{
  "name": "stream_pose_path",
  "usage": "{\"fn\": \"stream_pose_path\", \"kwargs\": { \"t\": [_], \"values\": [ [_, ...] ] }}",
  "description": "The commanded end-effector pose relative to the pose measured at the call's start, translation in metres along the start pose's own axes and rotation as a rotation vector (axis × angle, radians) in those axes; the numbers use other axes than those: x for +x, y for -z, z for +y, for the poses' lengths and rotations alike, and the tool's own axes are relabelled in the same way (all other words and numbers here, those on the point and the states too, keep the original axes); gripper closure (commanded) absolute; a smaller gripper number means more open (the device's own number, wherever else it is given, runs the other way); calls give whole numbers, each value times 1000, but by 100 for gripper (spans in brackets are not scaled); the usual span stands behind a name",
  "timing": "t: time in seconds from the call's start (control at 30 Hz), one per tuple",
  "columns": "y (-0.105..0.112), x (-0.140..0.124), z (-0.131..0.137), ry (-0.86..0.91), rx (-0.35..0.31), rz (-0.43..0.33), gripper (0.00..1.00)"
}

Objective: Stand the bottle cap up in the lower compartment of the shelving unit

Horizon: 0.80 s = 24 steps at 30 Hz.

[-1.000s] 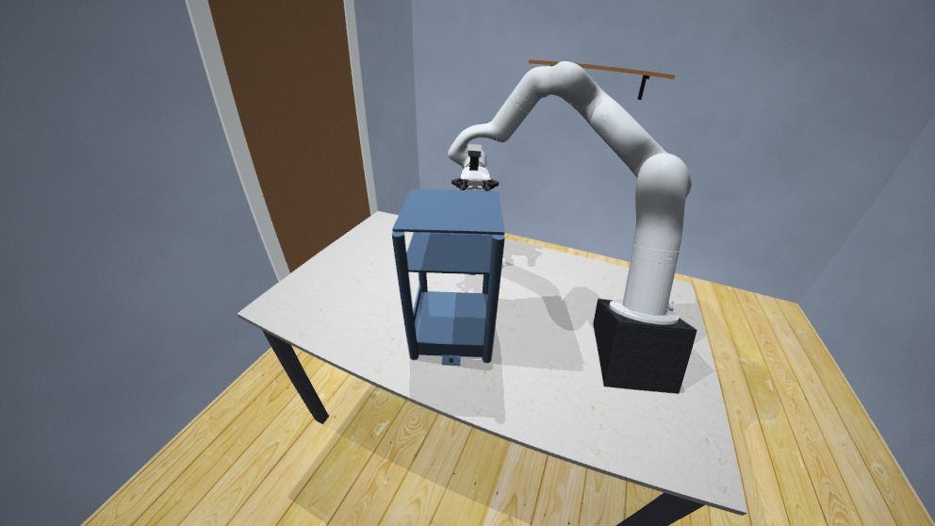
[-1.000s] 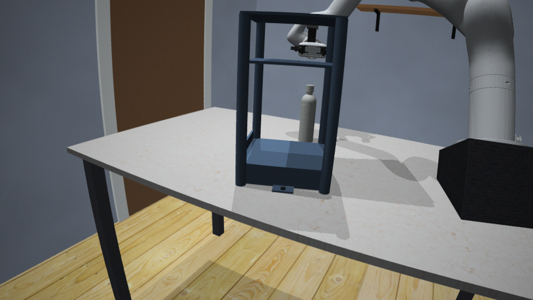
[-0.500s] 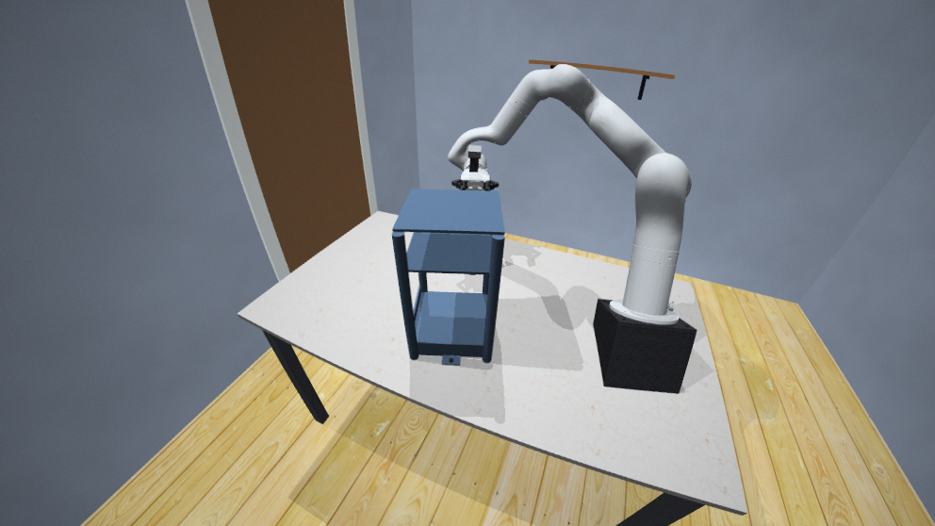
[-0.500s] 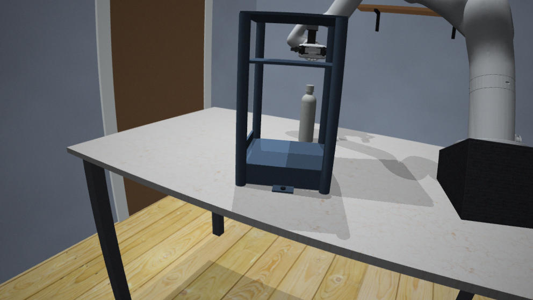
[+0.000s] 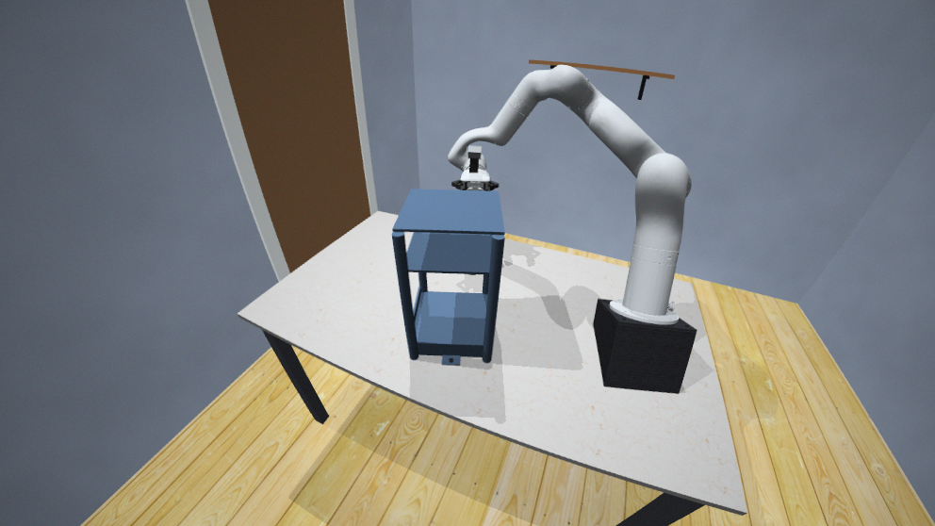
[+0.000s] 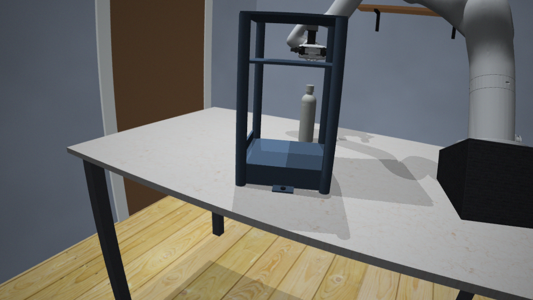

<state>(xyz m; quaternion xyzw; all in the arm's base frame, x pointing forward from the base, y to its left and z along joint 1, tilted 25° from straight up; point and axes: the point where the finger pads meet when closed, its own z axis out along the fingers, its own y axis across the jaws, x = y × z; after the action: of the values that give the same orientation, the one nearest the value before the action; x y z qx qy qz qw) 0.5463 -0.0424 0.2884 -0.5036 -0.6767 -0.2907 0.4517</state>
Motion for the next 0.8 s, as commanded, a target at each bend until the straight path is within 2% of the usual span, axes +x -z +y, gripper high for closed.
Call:
{"fn": "stream_pose_path", "kwargs": {
  "t": [0.0, 0.77],
  "values": [
    [0, -1, 0, 0, 2, -1, 25],
    [0, -31, 0, -1, 2, -1, 25]
  ]
}}
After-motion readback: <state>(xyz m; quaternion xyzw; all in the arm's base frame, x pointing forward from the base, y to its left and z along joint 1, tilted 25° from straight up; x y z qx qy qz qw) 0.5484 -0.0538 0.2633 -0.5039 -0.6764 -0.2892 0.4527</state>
